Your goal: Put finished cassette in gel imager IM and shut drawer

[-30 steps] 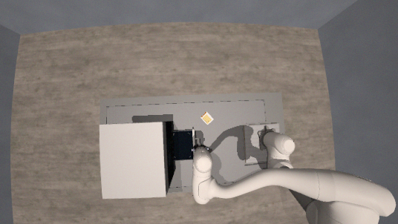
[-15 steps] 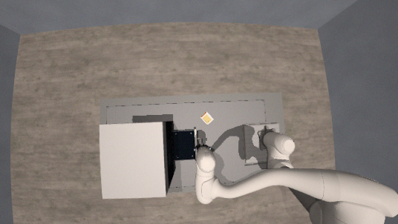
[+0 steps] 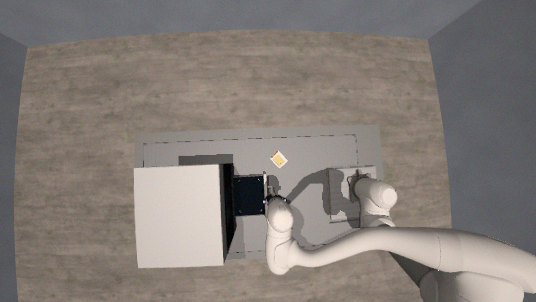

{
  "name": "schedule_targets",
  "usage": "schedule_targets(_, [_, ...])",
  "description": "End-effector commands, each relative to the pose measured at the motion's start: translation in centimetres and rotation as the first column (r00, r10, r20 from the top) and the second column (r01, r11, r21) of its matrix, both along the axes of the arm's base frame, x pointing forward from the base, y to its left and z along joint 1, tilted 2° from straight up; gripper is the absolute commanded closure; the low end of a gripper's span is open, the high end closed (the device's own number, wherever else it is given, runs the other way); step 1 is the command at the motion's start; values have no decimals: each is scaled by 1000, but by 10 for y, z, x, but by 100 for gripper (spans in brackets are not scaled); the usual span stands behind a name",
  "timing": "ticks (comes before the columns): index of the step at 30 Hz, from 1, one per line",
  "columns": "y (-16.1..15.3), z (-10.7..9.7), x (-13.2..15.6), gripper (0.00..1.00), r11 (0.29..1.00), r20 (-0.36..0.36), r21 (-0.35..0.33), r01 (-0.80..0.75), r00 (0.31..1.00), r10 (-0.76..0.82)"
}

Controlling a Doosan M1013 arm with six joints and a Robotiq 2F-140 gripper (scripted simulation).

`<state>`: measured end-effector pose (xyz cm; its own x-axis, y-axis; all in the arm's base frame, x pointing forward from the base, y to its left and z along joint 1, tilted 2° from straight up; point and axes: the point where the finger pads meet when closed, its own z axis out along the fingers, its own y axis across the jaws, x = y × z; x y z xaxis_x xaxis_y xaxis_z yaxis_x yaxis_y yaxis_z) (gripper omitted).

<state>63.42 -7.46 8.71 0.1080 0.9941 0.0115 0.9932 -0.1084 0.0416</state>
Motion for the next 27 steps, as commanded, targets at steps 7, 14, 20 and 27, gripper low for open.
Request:
schedule_targets(7, [0, 0, 0, 90, 1000, 0, 0, 0, 1000, 0])
schedule_targets(14, [0, 0, 0, 73, 1000, 0, 0, 0, 1000, 0])
schedule_targets(20, [0, 0, 0, 73, 1000, 0, 0, 0, 1000, 0])
schedule_targets(27, [0, 0, 0, 73, 1000, 0, 0, 0, 1000, 0])
